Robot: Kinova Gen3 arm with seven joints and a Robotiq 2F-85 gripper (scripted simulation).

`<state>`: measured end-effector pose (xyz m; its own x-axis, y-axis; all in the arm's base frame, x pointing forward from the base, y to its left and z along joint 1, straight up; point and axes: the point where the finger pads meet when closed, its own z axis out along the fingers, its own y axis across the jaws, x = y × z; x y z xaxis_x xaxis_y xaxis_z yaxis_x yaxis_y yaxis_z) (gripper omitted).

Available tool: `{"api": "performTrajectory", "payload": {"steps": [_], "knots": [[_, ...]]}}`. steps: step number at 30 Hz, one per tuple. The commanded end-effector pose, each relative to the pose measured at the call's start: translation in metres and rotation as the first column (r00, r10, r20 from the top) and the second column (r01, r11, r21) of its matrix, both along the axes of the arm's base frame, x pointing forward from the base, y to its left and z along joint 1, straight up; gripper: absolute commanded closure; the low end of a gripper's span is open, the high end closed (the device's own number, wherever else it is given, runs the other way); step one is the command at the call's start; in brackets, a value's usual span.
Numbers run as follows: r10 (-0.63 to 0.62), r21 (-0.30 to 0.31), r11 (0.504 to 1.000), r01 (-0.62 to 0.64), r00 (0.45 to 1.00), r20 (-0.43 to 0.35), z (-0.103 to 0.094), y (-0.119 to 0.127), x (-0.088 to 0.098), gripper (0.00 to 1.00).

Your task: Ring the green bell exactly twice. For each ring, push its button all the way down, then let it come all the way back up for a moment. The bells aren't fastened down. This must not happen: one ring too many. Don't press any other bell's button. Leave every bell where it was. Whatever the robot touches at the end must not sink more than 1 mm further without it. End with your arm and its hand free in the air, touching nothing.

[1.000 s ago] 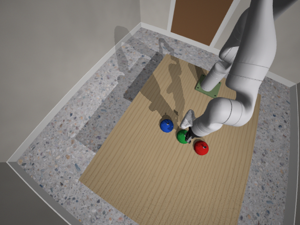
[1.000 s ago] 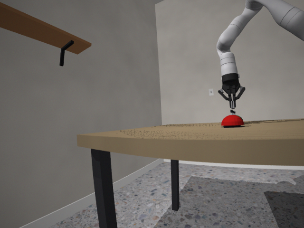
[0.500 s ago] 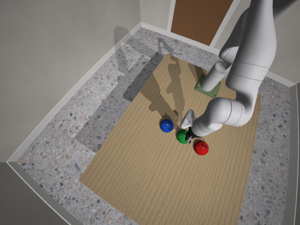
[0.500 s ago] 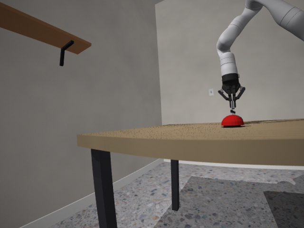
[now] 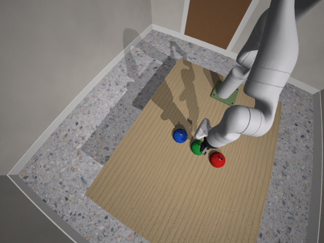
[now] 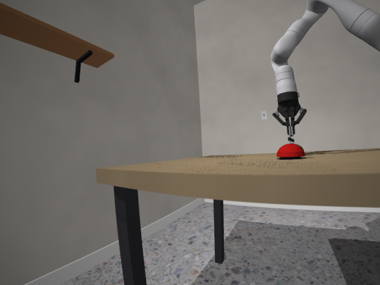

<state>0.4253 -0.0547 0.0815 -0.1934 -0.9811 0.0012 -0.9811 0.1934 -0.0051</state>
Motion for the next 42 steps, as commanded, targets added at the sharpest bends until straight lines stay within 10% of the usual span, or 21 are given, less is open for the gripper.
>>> {"api": "performTrajectory", "payload": {"steps": [1, 42], "knots": [[0.0, 0.0, 1.0, 0.0, 1.0, 0.002, 0.0007, 0.0, 0.0005, 1.0], [0.0, 0.0, 1.0, 0.0, 1.0, 0.002, -0.0093, -0.0001, 0.0006, 1.0]]}}
